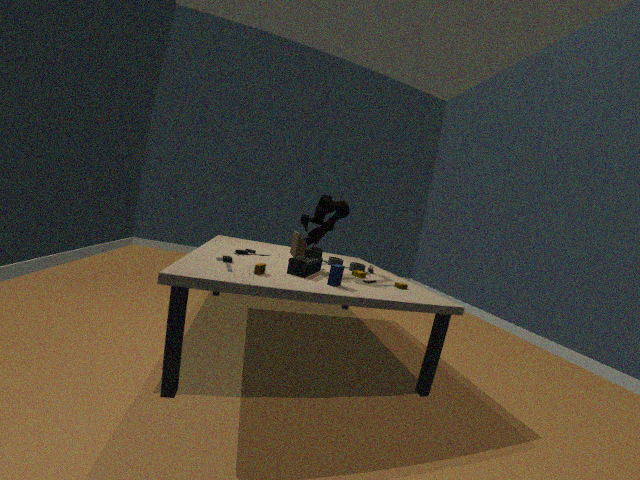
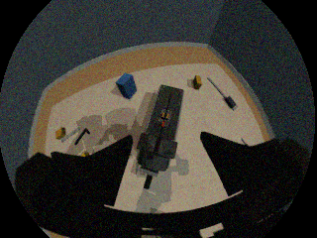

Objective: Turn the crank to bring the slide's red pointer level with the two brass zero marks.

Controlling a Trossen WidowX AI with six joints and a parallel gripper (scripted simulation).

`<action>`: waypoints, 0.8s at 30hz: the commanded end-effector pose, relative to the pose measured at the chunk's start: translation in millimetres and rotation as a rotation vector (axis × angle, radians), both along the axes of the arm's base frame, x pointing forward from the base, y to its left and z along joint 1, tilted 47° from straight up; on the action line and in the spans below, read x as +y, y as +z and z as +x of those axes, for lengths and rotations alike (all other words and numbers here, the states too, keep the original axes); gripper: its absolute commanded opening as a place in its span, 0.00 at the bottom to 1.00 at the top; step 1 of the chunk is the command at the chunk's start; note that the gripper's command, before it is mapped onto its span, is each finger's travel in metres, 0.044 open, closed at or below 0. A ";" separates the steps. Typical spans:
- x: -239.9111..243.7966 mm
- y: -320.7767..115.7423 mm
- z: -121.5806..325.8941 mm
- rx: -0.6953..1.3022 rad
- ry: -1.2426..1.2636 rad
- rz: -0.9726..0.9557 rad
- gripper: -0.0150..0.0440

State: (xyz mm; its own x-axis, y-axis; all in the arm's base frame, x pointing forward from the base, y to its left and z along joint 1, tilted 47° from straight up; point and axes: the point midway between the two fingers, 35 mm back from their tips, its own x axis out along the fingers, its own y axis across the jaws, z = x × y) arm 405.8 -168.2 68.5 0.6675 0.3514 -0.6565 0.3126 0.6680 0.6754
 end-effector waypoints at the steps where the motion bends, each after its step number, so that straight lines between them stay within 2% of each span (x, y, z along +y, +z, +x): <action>1: 10.4 10.3 -13.3 0.043 -0.060 0.006 1.00; 16: 49.9 36.4 -63.4 0.153 -0.267 0.019 1.00; 24: 53.8 34.4 -64.9 0.157 -0.277 0.020 1.00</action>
